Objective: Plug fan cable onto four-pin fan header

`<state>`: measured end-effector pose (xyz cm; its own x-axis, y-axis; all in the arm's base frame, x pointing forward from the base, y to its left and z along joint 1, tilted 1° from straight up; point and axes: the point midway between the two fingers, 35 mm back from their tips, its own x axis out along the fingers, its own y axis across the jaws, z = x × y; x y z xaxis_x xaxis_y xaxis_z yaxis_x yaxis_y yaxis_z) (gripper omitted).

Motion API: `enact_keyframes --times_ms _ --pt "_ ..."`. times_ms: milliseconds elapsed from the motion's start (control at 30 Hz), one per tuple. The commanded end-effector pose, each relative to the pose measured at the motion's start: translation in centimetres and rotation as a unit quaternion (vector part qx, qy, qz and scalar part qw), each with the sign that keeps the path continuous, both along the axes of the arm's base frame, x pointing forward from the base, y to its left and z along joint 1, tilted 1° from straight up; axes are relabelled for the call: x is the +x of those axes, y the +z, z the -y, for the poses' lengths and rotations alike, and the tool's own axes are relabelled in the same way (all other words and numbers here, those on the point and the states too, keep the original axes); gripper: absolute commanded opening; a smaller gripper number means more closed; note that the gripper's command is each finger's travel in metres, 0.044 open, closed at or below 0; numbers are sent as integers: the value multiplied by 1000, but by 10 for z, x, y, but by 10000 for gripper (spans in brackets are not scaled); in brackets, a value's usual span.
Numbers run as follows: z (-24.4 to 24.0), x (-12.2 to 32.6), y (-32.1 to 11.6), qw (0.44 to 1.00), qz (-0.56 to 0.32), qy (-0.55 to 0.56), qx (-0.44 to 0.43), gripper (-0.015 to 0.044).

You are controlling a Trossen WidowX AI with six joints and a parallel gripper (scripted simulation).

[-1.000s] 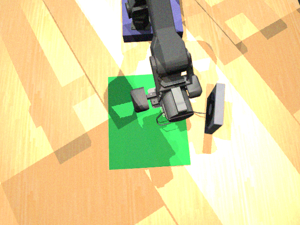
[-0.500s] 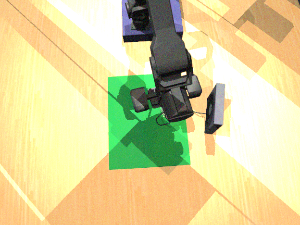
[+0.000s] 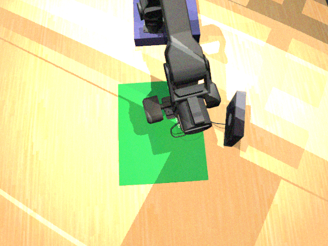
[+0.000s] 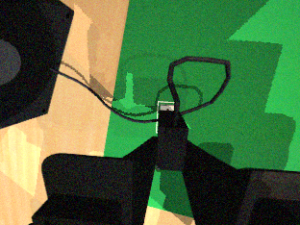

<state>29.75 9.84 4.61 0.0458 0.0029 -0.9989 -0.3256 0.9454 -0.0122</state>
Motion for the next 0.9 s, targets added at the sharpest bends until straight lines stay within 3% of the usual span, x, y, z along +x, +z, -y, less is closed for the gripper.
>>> enact_keyframes --times_ms 0,867 --pt "1 1 0 1000 1 -3 -3 0" --pt "2 -2 -3 1000 1 -3 -3 0"
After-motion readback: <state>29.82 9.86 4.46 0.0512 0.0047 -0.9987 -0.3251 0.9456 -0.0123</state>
